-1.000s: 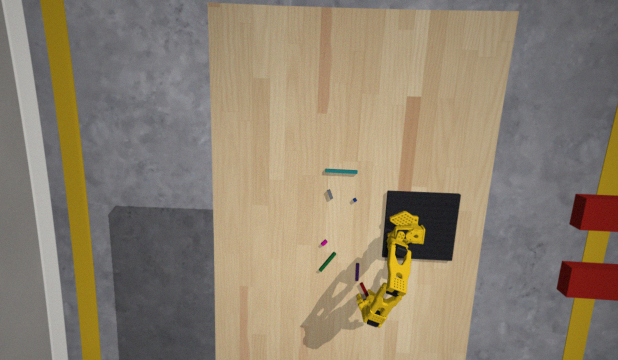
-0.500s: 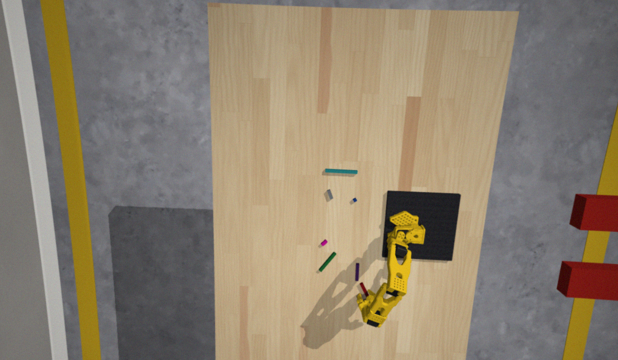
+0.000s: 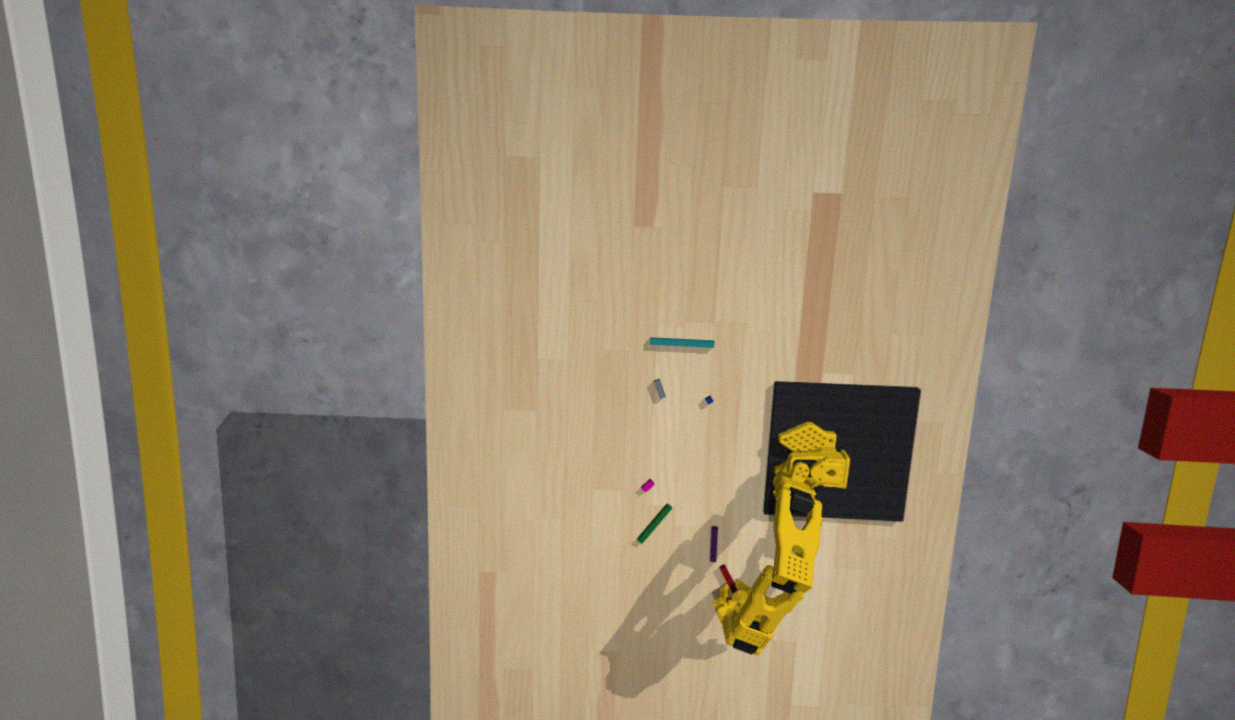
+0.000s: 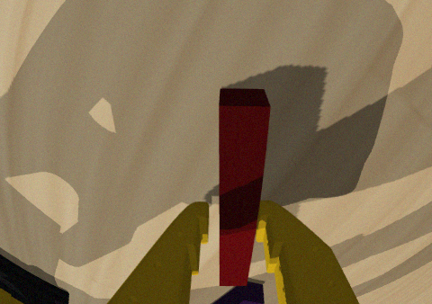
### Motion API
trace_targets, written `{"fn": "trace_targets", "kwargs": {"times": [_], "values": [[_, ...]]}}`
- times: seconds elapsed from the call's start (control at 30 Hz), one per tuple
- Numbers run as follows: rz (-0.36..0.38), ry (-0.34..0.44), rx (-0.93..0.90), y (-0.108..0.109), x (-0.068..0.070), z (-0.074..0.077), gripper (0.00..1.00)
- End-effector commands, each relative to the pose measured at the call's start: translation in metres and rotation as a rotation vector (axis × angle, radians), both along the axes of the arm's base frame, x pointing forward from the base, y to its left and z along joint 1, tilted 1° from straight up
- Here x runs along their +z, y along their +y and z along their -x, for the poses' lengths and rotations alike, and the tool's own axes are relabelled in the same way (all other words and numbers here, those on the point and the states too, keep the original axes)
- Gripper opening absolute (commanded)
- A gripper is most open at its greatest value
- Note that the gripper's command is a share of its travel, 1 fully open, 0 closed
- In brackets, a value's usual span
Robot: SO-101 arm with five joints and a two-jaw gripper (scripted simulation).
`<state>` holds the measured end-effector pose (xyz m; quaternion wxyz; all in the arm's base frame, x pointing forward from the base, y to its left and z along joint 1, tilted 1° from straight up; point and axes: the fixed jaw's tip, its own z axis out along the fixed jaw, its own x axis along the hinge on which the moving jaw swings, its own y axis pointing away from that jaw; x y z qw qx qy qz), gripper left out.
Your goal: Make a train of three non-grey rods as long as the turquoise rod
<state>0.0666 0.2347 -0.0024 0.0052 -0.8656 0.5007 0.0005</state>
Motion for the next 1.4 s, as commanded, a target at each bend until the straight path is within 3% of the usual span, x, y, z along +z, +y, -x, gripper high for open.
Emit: {"fn": "trace_targets", "kwargs": {"times": [0.0, 0.43, 1.37], "values": [[0.029, 0.01, -0.001, -0.0042, -0.0065, 0.0034, 0.05], [0.029, 0.01, -0.001, -0.0042, -0.0065, 0.0034, 0.0], [0.029, 0.01, -0.001, -0.0041, -0.0058, 0.0033, 0.0]]}}
